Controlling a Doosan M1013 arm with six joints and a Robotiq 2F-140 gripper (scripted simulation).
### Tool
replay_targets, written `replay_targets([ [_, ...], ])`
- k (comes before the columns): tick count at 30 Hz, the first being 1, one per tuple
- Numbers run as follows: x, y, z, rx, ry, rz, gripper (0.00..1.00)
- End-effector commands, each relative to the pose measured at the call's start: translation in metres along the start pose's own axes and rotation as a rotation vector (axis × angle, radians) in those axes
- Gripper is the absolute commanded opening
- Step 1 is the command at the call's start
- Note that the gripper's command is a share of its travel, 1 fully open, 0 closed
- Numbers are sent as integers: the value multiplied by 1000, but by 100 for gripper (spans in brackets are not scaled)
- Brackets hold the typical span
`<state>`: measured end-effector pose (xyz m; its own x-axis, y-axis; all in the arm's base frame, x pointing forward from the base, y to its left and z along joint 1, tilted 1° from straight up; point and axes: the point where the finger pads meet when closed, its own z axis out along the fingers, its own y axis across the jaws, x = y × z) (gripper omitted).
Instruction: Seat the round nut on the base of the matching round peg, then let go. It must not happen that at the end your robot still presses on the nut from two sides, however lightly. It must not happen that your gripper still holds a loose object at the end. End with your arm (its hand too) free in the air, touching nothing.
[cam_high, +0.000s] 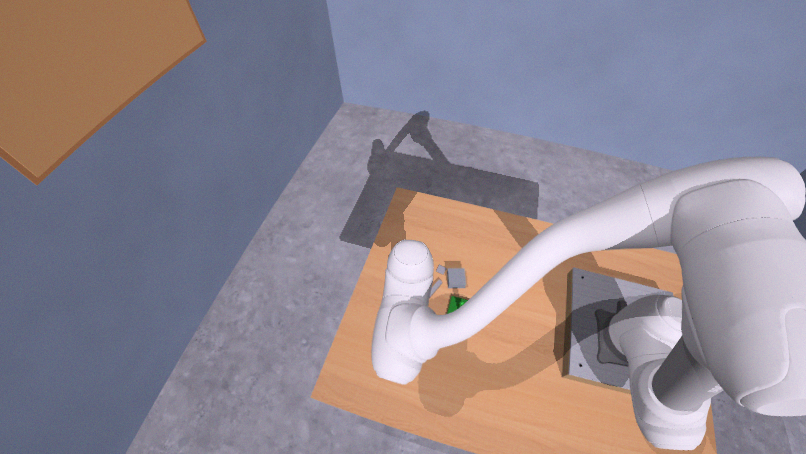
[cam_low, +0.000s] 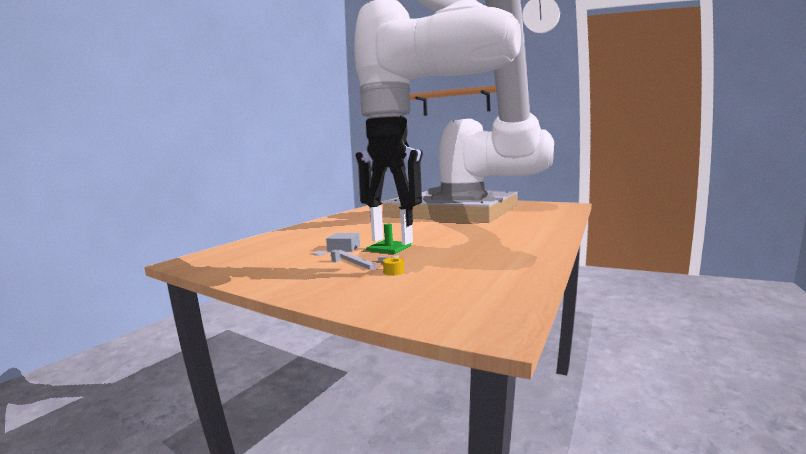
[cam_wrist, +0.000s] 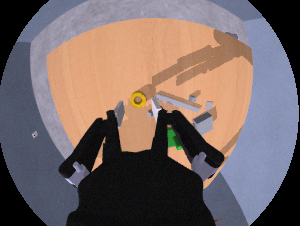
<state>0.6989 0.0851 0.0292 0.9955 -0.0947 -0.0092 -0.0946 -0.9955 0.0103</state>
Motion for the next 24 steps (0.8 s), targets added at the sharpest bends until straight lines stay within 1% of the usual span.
replay_targets([
  [1, 0, 0, 16, 0, 0, 0, 40],
  [4, 0, 0, 35, 0, 0, 0, 40],
  [7, 0, 0, 49, 0, 0, 0, 40],
  [10, -1, 0, 55, 0, 0, 0, 40],
  [14, -1, 0, 56, 0, 0, 0, 40],
  [15, -1, 0, 56, 0, 0, 0, 0],
  [24, -1, 0, 56, 0, 0, 0, 0],
])
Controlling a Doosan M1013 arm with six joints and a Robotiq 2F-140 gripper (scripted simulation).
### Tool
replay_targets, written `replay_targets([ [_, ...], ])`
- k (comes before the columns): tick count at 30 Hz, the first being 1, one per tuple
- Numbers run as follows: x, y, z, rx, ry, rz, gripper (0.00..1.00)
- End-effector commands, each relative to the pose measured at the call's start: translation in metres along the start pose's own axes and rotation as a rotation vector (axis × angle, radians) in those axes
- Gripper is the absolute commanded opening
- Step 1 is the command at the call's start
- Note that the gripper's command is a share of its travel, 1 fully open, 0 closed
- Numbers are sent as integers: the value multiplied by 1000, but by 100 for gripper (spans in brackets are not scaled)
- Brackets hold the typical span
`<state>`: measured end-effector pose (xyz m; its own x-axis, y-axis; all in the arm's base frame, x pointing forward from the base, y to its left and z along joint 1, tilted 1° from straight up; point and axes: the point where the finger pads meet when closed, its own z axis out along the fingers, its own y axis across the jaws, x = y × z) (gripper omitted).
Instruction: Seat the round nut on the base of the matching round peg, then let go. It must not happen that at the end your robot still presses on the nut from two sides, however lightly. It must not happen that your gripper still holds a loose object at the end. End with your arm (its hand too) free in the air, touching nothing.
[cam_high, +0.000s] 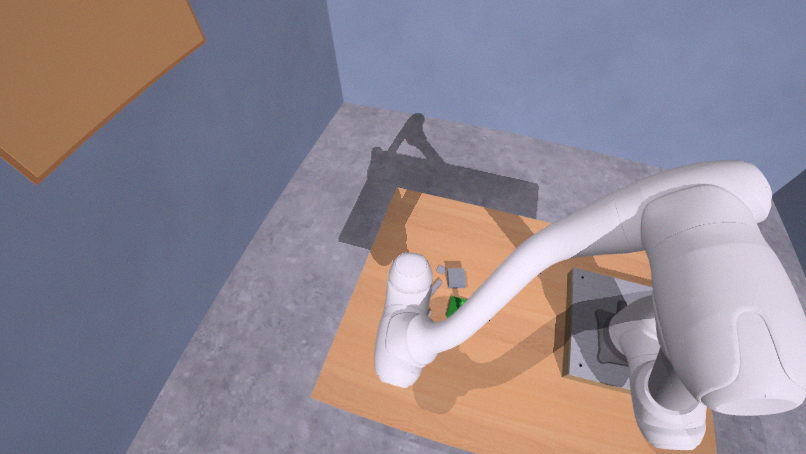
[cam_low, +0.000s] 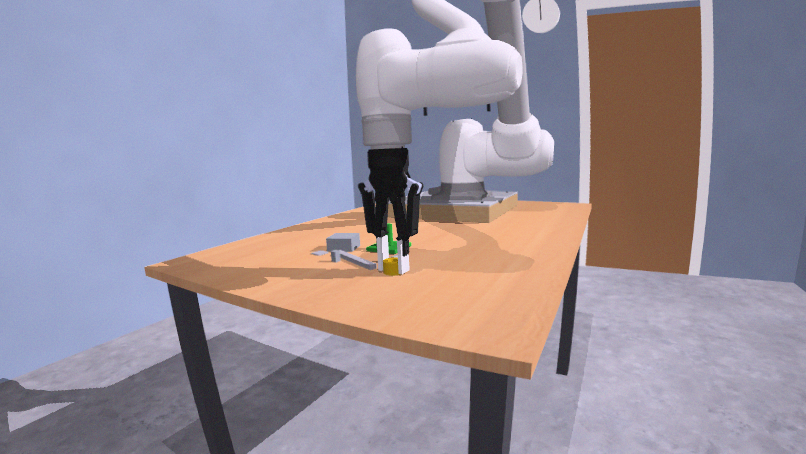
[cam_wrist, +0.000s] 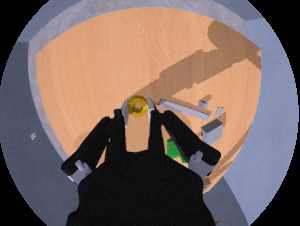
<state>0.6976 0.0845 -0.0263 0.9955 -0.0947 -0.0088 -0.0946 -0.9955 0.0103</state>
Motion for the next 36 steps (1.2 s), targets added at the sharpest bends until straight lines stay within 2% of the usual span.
replay_targets([
  [1, 0, 0, 0, 0, 0, 0, 0],
  [15, 0, 0, -3, 0, 0, 0, 0],
  [22, -1, 0, -39, 0, 0, 0, 0],
  [32, -2, 0, -50, 0, 0, 0, 0],
  [36, -2, 0, -69, 0, 0, 0, 0],
])
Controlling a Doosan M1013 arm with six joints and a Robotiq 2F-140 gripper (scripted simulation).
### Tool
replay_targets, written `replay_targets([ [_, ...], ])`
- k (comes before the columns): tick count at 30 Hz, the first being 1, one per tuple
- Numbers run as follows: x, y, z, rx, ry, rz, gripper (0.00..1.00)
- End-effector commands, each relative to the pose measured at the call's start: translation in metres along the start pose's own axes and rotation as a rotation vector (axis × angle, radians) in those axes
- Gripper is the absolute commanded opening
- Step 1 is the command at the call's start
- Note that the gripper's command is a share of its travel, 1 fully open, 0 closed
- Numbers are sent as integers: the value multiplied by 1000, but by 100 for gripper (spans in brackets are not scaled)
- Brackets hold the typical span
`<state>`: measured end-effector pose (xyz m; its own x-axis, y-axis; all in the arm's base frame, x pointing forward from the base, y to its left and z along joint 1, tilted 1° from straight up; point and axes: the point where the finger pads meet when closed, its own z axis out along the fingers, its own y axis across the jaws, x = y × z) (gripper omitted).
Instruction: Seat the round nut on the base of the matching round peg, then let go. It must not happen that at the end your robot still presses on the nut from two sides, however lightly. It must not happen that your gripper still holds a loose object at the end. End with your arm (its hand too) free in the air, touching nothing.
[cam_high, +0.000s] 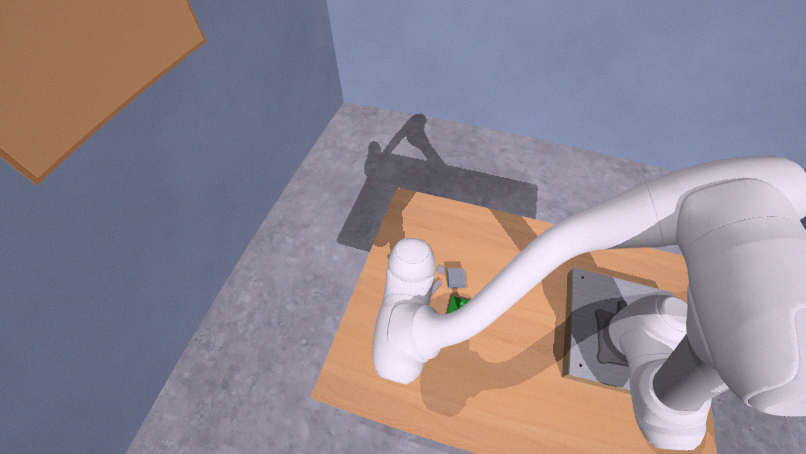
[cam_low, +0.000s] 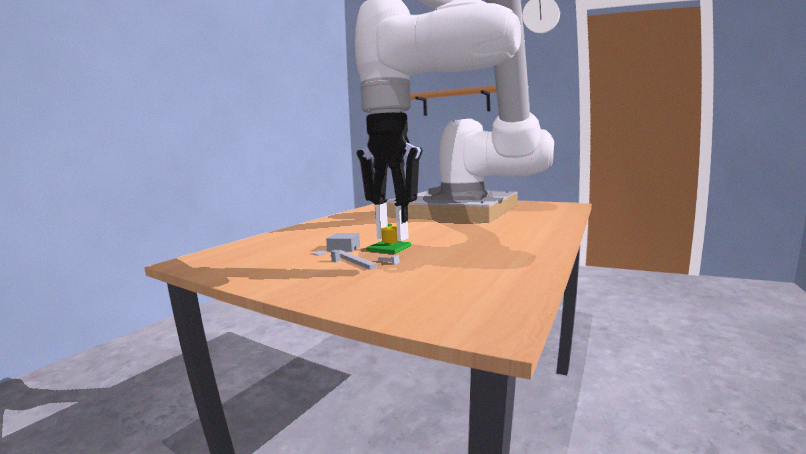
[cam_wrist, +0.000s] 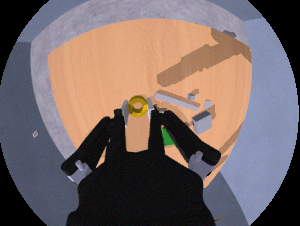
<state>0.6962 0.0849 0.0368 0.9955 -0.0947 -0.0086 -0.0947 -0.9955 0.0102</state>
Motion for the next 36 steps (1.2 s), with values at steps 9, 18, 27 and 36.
replay_targets([
  [9, -23, 22, -9, 0, 0, 0, 0],
  [18, -145, 109, -7, 0, 0, 0, 0],
  [27, -145, 109, -7, 0, 0, 0, 0],
  [36, -145, 109, -6, 0, 0, 0, 0],
])
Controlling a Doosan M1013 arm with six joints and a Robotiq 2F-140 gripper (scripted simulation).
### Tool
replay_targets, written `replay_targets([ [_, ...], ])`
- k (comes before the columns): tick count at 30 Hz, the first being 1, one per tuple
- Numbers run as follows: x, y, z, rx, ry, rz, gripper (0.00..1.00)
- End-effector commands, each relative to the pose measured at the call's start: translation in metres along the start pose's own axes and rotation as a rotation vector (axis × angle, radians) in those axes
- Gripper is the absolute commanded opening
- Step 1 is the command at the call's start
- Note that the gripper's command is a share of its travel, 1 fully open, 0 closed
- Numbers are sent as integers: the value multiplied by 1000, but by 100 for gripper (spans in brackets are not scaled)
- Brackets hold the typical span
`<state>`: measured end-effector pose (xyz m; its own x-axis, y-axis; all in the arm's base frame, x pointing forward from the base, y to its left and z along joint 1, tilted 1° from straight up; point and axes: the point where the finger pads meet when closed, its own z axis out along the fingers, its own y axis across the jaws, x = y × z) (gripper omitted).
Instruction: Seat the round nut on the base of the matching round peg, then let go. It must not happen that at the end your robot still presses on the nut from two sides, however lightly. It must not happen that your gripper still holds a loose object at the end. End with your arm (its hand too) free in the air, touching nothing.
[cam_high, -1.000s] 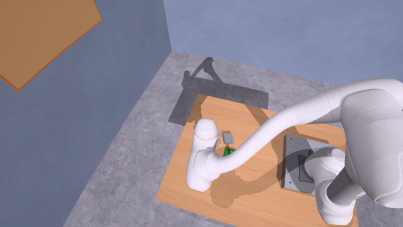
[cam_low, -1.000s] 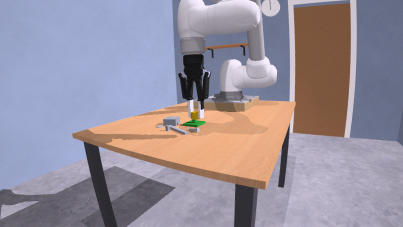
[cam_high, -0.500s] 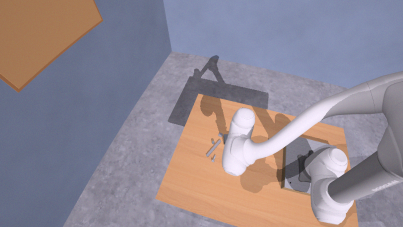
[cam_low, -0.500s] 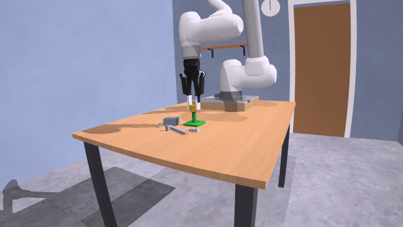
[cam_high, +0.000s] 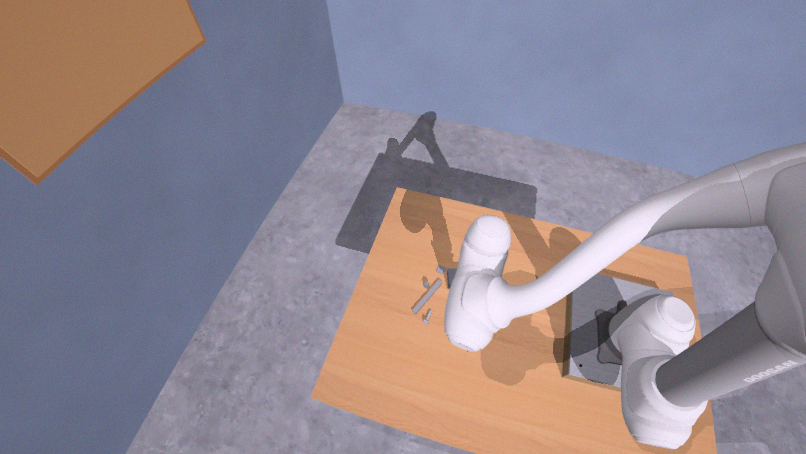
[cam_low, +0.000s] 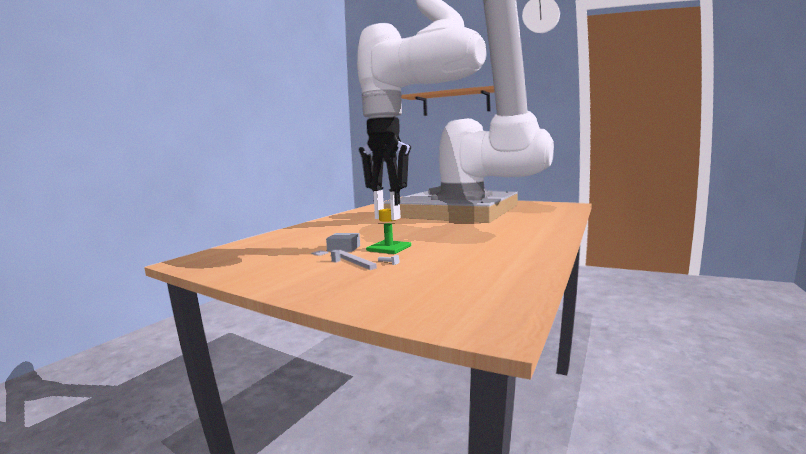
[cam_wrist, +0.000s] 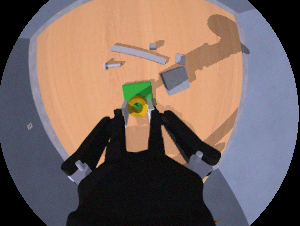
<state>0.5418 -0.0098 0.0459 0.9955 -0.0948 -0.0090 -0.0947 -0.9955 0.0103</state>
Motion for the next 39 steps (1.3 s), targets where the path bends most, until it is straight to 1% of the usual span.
replay_targets([
  [1, 0, 0, 3, 0, 0, 0, 0],
  [5, 0, 0, 7, 0, 0, 0, 0],
  [20, 0, 0, 9, 0, 0, 0, 0],
  [25, 0, 0, 15, 0, 0, 0, 0],
  [39, 0, 0, 16, 0, 0, 0, 0],
])
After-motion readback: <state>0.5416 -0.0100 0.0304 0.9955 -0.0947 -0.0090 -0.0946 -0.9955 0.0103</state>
